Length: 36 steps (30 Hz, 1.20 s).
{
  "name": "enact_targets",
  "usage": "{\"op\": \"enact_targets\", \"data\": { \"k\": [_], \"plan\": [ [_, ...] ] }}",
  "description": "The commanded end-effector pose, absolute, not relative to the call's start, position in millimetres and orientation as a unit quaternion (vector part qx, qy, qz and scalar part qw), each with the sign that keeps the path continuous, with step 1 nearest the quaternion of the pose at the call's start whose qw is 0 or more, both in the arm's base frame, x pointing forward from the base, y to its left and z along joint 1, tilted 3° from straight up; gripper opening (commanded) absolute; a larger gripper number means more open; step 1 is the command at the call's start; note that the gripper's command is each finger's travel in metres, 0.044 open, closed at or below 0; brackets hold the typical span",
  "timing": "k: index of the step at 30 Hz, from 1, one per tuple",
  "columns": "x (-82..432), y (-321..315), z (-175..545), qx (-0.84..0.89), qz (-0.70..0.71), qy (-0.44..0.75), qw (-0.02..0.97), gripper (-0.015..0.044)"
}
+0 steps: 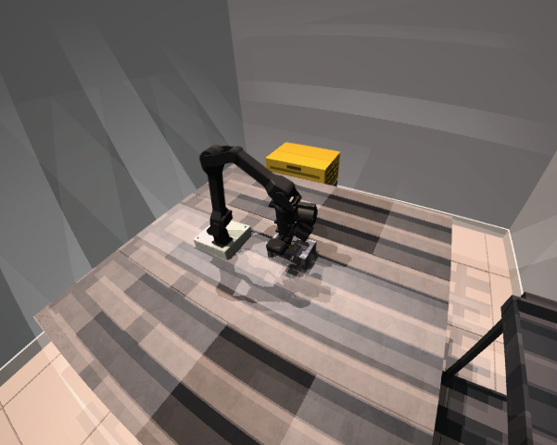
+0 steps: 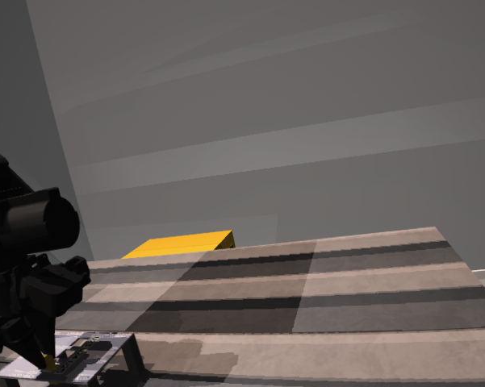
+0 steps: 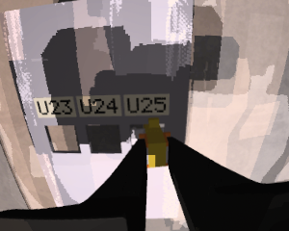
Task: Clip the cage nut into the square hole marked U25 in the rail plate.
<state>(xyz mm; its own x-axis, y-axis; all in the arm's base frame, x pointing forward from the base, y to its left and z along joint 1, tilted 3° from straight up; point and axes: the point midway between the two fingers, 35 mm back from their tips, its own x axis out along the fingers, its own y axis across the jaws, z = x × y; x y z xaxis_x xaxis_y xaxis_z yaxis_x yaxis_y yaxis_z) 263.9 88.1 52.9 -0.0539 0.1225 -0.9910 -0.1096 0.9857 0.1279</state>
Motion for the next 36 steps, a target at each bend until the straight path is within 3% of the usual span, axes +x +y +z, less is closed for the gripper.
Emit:
{"op": "enact_targets", "data": {
  "k": [1,36],
  "plan": [
    [263.9,87.4,52.8,0.007,0.085,0.721,0.687,0.0035],
    [263.9,90.5,51.8,-0.016,0.062,0.721,0.69,0.0035]
  ]
}}
